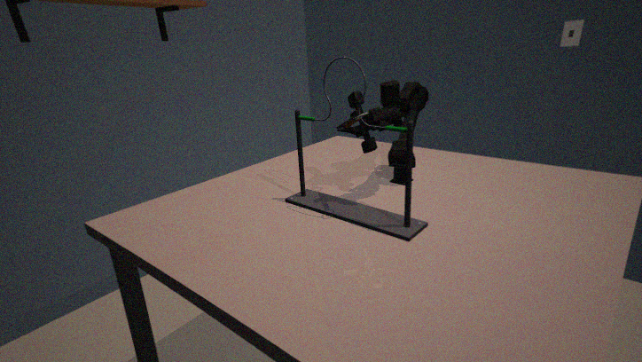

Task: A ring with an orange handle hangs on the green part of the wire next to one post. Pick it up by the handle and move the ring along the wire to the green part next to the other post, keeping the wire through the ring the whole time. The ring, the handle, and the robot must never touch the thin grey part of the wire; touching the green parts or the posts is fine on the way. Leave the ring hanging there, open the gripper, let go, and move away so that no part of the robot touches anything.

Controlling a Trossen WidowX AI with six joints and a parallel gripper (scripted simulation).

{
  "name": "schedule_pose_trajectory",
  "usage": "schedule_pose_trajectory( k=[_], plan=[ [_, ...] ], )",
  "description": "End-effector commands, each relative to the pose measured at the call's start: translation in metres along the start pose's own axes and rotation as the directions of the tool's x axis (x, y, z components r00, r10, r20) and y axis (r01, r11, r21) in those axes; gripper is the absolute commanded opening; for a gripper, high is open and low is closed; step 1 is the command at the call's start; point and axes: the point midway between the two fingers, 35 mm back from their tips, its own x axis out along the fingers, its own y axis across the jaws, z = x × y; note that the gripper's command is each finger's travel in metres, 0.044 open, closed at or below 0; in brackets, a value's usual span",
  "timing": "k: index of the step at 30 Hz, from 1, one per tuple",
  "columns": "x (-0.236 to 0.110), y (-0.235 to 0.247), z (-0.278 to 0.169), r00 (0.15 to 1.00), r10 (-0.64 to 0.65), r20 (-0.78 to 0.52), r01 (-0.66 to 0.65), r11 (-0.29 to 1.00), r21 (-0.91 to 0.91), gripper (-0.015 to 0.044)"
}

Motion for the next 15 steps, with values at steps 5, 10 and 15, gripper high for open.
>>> schedule_pose_trajectory(
  k=[5, 10, 15],
  plan=[
    [-0.004, 0.029, 0.002, 0.995, 0.101, -0.020, -0.096, 0.981, 0.165, -0.0150],
    [-0.005, 0.046, 0.005, 0.988, 0.153, 0.010, -0.150, 0.951, 0.271, -0.0150],
    [-0.003, 0.061, 0.010, 0.981, 0.184, 0.063, -0.194, 0.912, 0.360, -0.0150]
  ],
)
